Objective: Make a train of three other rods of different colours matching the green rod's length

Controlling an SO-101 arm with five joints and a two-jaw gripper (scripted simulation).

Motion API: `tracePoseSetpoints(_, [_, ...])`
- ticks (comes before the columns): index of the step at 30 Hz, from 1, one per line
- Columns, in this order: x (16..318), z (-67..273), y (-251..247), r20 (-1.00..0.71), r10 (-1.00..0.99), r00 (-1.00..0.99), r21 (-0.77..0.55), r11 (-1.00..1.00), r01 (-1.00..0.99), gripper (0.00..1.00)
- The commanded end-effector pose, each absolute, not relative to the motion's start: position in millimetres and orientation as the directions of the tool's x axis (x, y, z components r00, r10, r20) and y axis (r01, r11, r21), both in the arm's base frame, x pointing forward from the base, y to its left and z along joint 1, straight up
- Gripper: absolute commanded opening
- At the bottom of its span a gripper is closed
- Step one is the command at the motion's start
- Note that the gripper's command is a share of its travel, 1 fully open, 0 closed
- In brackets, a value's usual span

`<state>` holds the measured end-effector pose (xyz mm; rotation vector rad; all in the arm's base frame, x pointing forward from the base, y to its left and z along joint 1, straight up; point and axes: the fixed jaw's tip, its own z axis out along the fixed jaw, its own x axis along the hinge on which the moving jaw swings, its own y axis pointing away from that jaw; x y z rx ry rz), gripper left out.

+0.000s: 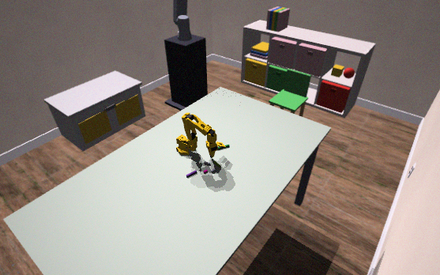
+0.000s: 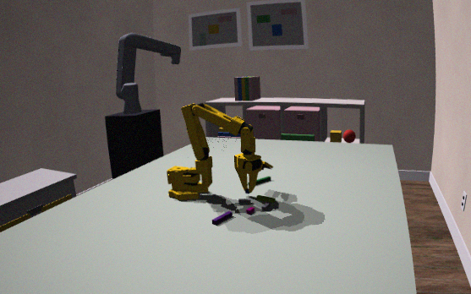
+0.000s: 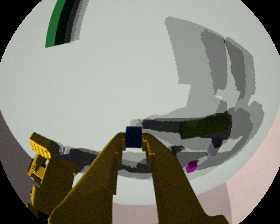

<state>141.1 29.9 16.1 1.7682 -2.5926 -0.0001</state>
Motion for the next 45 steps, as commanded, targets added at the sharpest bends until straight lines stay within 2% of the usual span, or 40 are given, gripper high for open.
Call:
tracePoseSetpoints(1, [147.5, 21.2, 31.8, -0.020, -0.931, -0.364, -0.032, 0.364, -0.931, 0.00])
tracePoseSetpoints(45, [148.0, 14.3, 31.9, -0.020, -0.931, -0.364, -0.033, 0.365, -0.931, 0.00])
